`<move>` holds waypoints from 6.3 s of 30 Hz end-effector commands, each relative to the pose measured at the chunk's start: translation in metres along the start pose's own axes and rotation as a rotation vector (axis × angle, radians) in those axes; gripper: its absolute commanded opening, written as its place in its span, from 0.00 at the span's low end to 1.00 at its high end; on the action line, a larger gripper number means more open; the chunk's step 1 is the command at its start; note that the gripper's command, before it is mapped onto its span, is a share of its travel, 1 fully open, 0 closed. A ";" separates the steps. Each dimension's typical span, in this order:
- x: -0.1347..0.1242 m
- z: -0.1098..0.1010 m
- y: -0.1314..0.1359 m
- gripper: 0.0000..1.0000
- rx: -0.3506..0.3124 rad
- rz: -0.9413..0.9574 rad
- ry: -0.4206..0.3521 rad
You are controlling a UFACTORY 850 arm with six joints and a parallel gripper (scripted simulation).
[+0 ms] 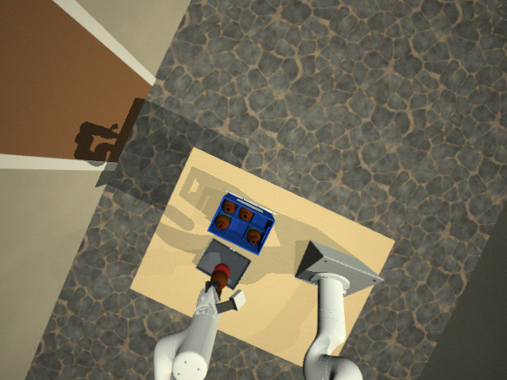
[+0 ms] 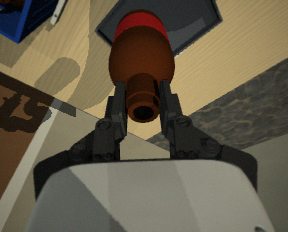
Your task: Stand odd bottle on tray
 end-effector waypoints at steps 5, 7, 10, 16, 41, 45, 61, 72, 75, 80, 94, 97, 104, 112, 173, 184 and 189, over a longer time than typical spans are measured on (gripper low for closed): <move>-0.010 -0.001 0.012 0.00 0.002 -0.001 -0.001; -0.010 -0.001 0.012 0.00 0.002 -0.001 -0.001; -0.014 -0.001 0.016 0.00 0.002 -0.001 -0.001; -0.020 -0.001 0.024 0.00 0.002 -0.001 -0.001; -0.034 -0.001 0.041 0.00 0.002 -0.001 -0.001; -0.036 -0.001 0.043 0.00 0.002 -0.001 -0.001; -0.038 -0.001 0.045 0.00 0.002 -0.001 -0.001; -0.038 -0.001 0.045 0.00 0.002 -0.001 -0.001; -0.038 -0.001 0.045 0.00 0.002 -0.001 -0.001; -0.038 -0.001 0.045 0.00 0.002 -0.001 -0.001; -0.038 0.003 0.045 0.00 0.002 -0.001 -0.001; -0.038 0.006 0.045 0.00 0.002 -0.001 -0.001; -0.038 0.016 0.045 0.00 0.002 -0.001 -0.001; -0.038 0.028 0.045 0.00 0.002 -0.001 -0.001; -0.037 0.159 0.045 0.00 0.002 -0.001 -0.001; -0.037 0.161 0.045 0.00 0.002 -0.001 -0.001; -0.037 0.161 0.045 0.00 0.002 -0.001 -0.001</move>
Point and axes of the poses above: the point where the finger pads meet when closed, its own z axis out along the fingers, its own y axis across the jaws, x = y × z, the point moved 10 cm from there along -z, back along the fingers, and after that the axes turned 3 degrees about z, right-handed, at the moved point
